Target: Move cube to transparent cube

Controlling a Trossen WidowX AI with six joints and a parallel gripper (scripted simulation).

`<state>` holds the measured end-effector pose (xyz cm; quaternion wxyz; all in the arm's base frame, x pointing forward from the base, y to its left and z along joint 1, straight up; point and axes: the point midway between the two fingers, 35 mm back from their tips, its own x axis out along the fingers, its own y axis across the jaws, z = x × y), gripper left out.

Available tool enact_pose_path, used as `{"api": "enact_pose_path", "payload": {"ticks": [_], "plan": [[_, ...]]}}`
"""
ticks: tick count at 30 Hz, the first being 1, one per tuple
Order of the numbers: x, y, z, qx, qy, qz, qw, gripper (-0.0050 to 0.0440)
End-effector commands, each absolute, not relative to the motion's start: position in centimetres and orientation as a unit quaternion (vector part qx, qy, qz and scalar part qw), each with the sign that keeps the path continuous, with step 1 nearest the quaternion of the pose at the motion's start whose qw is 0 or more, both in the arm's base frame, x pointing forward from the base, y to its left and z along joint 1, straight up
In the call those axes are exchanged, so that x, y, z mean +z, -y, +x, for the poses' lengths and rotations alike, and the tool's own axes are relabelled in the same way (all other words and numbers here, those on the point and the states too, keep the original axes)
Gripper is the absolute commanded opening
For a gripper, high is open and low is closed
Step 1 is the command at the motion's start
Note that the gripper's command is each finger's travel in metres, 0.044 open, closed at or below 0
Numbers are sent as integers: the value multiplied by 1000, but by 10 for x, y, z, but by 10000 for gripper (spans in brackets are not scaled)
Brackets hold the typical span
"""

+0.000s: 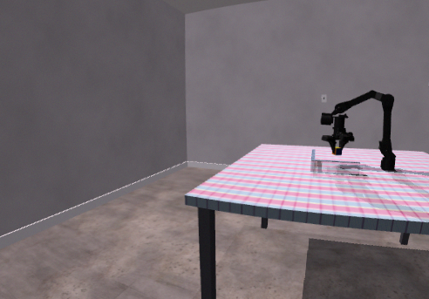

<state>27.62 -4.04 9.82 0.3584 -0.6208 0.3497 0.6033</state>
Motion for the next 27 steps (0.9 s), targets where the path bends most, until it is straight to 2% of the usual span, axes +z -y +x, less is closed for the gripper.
{"api": "enact_pose_path", "payload": {"ticks": [1, 27], "plan": [[70, 40, 274, 605, -351, -620, 356, 0], [44, 40, 273, 605, -351, -620, 356, 0]]}}
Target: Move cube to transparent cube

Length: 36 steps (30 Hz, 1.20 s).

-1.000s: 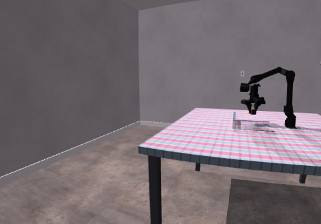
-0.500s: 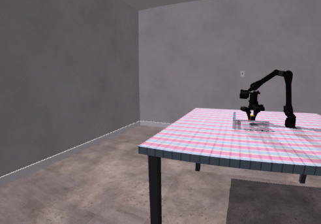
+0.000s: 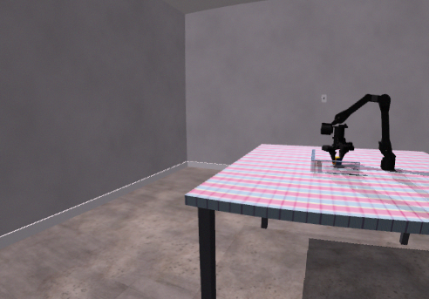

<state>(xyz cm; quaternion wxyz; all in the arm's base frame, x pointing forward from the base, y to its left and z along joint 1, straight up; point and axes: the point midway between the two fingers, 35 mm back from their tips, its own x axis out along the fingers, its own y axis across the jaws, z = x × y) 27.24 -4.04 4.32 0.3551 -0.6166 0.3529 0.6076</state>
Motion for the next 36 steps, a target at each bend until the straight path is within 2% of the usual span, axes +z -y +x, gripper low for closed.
{"api": "enact_pose_path", "payload": {"ticks": [1, 4, 16, 32, 36], "plan": [[44, 40, 273, 605, -351, -620, 356, 0], [44, 40, 273, 605, -351, -620, 356, 0], [47, 40, 276, 601, -349, -623, 359, 280], [47, 40, 276, 601, -349, -623, 359, 280], [82, 41, 278, 603, -350, -622, 358, 280]]}}
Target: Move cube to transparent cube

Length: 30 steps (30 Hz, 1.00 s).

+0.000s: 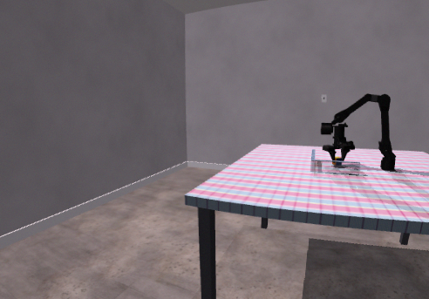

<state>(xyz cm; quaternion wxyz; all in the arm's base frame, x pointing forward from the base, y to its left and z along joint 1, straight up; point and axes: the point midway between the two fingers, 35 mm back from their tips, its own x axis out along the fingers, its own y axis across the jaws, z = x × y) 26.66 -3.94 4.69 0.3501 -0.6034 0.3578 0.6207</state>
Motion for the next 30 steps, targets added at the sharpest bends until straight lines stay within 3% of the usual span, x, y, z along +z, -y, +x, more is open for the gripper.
{"api": "enact_pose_path", "payload": {"ticks": [1, 9, 16, 30], "plan": [[82, 41, 278, 603, -350, -622, 358, 280], [133, 40, 272, 605, -351, -620, 357, 280], [124, 40, 274, 605, -350, -619, 358, 440], [175, 39, 267, 604, -350, -620, 358, 440]]}}
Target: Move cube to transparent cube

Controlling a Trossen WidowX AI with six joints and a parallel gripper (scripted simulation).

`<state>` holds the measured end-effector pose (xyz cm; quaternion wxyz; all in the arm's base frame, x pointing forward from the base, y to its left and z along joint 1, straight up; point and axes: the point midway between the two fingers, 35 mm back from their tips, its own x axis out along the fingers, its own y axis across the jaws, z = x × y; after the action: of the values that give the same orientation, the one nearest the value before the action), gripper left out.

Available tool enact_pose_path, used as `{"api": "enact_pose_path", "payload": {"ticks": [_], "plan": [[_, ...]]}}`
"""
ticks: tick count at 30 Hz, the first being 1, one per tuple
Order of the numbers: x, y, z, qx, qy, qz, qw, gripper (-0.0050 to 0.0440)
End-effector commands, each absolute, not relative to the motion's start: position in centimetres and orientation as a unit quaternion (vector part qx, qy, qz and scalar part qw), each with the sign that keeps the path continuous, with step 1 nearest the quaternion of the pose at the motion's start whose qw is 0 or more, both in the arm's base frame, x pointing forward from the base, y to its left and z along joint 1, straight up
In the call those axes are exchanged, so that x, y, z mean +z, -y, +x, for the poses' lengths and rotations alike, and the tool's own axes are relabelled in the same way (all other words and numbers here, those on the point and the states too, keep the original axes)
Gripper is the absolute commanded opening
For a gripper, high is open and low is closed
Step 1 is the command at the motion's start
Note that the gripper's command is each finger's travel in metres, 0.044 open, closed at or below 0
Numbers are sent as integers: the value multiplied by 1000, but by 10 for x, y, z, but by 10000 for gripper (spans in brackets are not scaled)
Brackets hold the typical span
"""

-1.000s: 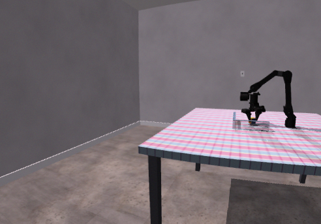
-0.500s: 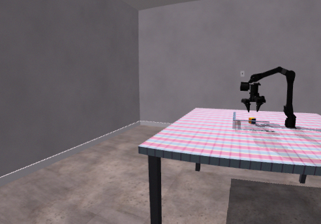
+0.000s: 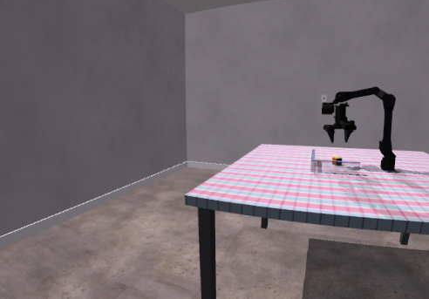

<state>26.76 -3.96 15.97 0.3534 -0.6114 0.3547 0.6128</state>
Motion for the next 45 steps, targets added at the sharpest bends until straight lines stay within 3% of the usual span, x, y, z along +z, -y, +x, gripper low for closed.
{"api": "enact_pose_path", "payload": {"ticks": [1, 6, 13, 23, 30, 45], "plan": [[175, 39, 267, 604, -350, -620, 358, 440], [175, 39, 267, 604, -350, -620, 358, 440], [172, 39, 267, 606, -351, -618, 357, 280], [172, 39, 267, 606, -351, -618, 357, 280], [159, 40, 270, 528, -459, -540, 468, 440], [131, 40, 274, 282, -640, -291, 653, 440]]}}
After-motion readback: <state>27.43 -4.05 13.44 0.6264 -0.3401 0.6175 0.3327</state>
